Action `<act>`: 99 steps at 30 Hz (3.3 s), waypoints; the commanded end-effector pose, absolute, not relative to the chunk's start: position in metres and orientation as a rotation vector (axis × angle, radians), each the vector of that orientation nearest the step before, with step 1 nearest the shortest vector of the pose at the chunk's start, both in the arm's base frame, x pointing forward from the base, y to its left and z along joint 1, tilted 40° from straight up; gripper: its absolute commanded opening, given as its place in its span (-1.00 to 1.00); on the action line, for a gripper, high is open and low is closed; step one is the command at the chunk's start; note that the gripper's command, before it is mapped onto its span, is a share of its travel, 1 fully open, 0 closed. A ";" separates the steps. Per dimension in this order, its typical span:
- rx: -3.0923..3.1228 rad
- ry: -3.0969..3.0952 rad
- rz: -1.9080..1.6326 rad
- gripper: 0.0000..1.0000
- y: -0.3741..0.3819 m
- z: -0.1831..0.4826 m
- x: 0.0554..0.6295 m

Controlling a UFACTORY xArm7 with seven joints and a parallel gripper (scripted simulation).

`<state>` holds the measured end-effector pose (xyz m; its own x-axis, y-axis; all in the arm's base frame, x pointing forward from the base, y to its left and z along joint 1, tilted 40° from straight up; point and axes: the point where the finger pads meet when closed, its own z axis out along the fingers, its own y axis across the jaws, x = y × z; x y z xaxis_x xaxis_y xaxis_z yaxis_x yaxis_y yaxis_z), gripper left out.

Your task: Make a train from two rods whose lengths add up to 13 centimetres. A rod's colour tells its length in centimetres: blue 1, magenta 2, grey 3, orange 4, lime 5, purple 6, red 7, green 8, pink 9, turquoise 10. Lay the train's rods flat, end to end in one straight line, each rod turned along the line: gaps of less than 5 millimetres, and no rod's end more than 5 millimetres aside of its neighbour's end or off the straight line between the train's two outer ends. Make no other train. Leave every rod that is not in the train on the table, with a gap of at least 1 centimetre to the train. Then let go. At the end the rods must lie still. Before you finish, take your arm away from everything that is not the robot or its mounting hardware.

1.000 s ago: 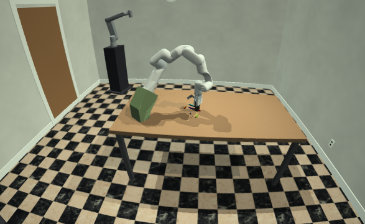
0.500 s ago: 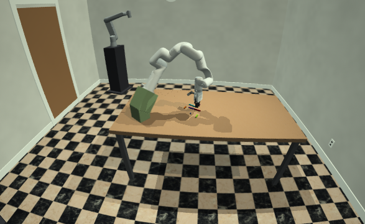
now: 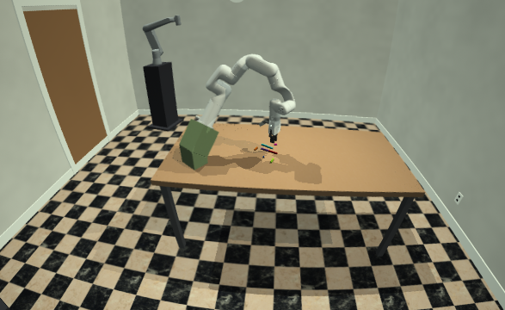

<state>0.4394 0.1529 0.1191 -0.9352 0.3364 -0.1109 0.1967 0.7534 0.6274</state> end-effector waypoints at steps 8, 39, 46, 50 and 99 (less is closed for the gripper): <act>0.423 2.732 0.942 1.00 0.151 0.121 0.440; 0.423 2.732 0.942 1.00 0.117 0.168 0.422; 0.423 2.732 0.942 1.00 0.105 0.184 0.415; 0.423 2.732 0.942 1.00 0.103 0.187 0.414; 0.423 2.732 0.942 1.00 0.102 0.188 0.414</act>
<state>0.4132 0.1030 0.1874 -0.9350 0.3367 -0.1117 0.1962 0.7531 0.6280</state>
